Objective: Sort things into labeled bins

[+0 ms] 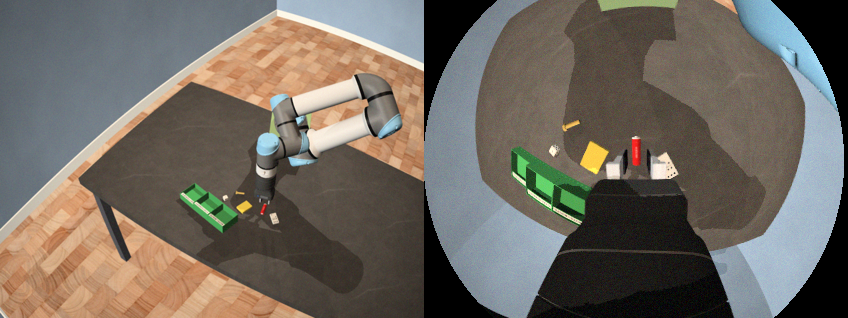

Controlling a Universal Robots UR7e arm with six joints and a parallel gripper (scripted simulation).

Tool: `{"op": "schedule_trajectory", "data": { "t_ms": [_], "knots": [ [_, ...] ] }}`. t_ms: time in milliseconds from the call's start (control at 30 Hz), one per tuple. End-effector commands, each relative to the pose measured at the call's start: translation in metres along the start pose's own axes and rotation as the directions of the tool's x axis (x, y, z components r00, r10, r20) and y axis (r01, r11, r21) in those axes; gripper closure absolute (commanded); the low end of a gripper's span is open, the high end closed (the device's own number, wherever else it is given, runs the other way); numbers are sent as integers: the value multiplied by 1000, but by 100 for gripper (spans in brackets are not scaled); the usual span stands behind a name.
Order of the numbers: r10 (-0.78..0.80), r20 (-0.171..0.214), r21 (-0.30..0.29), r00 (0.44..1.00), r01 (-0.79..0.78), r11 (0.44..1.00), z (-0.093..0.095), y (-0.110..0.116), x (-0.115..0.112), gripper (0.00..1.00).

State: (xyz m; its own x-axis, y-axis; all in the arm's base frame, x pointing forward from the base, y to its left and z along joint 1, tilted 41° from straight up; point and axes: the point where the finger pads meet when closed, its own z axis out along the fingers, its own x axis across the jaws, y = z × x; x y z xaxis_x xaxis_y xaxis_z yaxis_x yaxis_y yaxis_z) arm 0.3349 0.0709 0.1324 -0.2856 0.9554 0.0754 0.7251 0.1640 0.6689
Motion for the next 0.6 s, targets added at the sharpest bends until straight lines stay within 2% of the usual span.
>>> {"op": "schedule_trajectory", "data": {
  "t_ms": [0,167,567],
  "knots": [
    [1,13,17,1000,-1,1000,24,2,-2,40],
    [1,13,17,1000,-1,1000,42,3,-3,40],
    [1,13,17,1000,-1,1000,42,7,-5,40]
  ]
}}
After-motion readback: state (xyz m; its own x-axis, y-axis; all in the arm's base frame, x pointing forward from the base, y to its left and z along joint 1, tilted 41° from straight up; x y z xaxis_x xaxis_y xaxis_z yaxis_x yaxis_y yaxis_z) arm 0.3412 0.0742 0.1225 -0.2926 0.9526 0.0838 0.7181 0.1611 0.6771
